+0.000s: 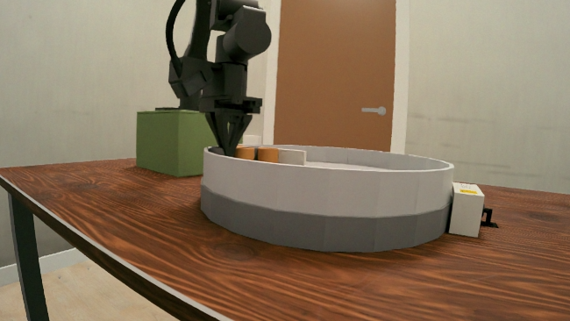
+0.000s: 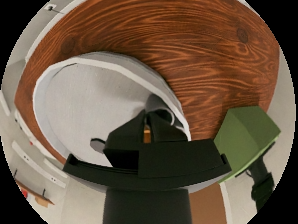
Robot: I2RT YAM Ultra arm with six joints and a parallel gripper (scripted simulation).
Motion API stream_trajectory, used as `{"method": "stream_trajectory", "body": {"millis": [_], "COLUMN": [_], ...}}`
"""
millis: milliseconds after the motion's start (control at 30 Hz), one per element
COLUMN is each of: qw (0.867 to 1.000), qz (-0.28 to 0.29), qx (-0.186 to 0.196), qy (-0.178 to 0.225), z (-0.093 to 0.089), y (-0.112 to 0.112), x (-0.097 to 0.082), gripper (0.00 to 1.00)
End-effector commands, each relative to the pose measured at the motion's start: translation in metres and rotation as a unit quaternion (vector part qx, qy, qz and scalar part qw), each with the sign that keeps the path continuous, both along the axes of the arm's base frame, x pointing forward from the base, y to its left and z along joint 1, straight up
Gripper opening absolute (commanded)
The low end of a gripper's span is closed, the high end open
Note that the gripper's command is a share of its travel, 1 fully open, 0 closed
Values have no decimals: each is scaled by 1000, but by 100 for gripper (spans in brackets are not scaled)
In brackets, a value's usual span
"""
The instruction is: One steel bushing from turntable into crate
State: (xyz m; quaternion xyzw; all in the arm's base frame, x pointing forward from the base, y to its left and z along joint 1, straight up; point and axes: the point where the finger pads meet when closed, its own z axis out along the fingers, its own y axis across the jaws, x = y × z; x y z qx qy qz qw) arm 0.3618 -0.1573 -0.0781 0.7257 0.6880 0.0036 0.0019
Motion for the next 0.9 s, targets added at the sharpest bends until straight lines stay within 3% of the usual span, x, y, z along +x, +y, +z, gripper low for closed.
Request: {"method": "stream_trajectory", "body": {"millis": [0, 300, 867], "qw": [1000, 1000, 1000], "qz": [0, 0, 0], "qx": [-9, -14, -14], "qy": [-4, -15, -15], "z": [10, 26, 85], "y": [-3, -6, -5], "x": [4, 10, 7], "gripper": [0, 0, 0]}}
